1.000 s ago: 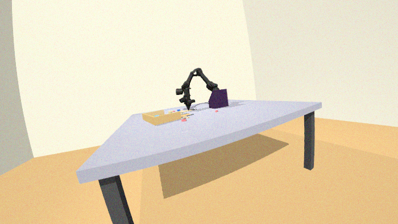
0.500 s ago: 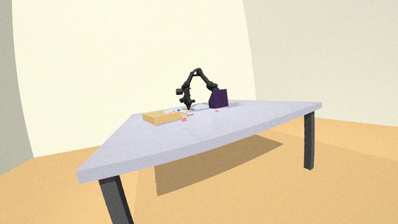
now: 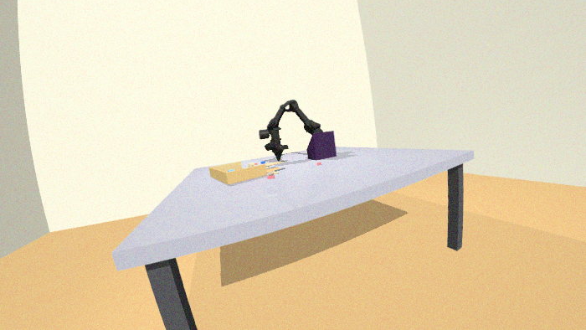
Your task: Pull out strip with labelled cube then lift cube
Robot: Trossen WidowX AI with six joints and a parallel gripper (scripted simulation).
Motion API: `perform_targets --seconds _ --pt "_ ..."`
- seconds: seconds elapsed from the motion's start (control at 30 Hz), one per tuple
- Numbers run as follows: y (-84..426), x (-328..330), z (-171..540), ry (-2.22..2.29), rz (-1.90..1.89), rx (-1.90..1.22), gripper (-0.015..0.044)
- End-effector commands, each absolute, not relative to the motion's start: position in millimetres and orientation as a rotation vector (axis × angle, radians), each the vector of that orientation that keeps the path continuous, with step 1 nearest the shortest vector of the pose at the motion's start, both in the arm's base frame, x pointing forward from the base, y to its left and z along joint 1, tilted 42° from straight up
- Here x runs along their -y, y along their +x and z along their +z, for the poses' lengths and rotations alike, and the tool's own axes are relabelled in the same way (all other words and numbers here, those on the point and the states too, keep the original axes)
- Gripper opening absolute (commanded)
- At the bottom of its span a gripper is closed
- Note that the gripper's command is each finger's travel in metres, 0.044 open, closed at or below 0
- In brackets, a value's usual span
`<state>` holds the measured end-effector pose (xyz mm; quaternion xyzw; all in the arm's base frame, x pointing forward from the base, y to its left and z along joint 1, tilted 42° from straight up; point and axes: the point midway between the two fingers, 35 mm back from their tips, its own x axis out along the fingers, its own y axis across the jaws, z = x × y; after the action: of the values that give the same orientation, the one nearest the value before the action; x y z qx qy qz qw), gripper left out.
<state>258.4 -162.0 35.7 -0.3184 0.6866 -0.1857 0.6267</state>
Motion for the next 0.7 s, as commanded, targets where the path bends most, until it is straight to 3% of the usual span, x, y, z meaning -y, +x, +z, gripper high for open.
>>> perform_targets --seconds 0.0,0.1,0.67 --pt "264.6 143.3 59.1 -0.733 -0.437 -1.561 0.0000" --pt "264.4 141.7 61.0 -0.733 -0.437 -1.562 0.0000" --pt "335.4 122.5 51.2 -0.753 -0.416 -1.568 0.0440"
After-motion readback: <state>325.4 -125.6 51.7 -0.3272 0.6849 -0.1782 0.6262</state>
